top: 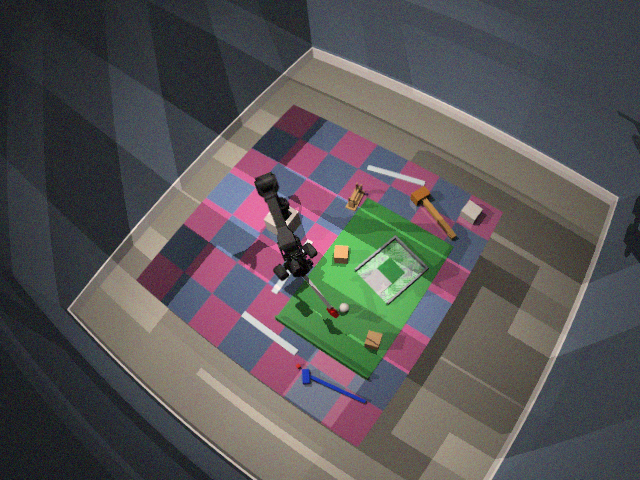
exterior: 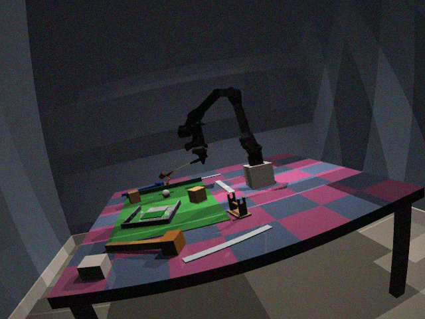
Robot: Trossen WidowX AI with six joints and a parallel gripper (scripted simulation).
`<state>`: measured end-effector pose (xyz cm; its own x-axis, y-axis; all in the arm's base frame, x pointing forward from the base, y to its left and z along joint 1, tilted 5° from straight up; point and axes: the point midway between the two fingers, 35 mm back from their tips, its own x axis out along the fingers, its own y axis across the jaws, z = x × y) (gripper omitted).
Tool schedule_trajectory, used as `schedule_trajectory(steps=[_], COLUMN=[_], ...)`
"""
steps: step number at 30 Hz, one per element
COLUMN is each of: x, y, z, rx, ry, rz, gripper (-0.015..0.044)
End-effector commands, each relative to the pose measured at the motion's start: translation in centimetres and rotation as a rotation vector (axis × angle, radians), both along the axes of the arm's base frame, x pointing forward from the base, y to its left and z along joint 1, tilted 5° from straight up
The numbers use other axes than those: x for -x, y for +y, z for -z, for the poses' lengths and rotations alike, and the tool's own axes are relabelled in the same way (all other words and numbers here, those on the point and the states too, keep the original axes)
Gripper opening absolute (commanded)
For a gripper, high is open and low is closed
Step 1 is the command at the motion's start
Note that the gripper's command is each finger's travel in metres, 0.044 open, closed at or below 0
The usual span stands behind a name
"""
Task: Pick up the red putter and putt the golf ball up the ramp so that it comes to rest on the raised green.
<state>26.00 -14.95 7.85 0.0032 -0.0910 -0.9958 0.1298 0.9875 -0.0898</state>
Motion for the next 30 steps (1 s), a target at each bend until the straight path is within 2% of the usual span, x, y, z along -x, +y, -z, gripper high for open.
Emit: schedule_trajectory(steps=[1,30], x=[0.1,0.2], y=[-0.2,-0.5], z=[1.8,5.8], rx=[0.002,-0.003], ry=[0.004,0.008], rz=[0.007,0.011], gripper=[0.0000,0.0000])
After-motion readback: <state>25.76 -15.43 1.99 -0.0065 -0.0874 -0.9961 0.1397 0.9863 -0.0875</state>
